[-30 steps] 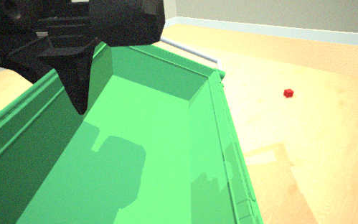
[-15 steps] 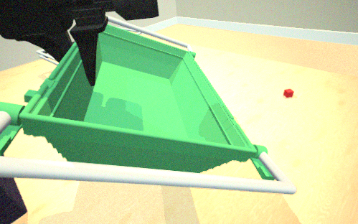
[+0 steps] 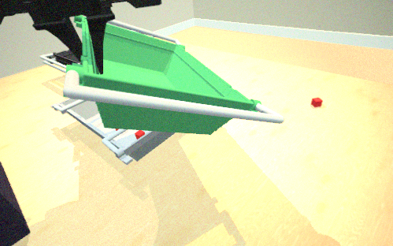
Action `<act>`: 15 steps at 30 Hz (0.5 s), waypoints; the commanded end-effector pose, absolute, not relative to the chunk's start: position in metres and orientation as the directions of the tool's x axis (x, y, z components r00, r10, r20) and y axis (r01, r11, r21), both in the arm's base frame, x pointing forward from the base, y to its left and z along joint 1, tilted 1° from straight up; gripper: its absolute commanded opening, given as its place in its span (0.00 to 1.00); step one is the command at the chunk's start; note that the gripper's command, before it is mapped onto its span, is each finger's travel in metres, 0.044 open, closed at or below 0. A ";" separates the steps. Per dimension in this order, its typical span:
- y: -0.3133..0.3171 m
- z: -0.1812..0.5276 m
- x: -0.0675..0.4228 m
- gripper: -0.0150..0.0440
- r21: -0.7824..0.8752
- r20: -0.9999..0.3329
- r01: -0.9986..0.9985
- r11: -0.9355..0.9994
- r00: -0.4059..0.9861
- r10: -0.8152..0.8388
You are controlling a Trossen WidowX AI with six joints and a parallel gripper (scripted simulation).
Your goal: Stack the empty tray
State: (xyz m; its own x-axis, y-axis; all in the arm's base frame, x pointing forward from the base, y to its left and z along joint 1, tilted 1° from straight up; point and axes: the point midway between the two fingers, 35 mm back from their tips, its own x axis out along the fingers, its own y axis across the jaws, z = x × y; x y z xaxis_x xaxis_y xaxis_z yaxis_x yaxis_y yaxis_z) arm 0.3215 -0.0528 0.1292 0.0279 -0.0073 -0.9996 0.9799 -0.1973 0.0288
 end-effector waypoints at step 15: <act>0.015 0.133 0.326 0.25 0.046 -0.999 0.997 0.060 0.047 -0.009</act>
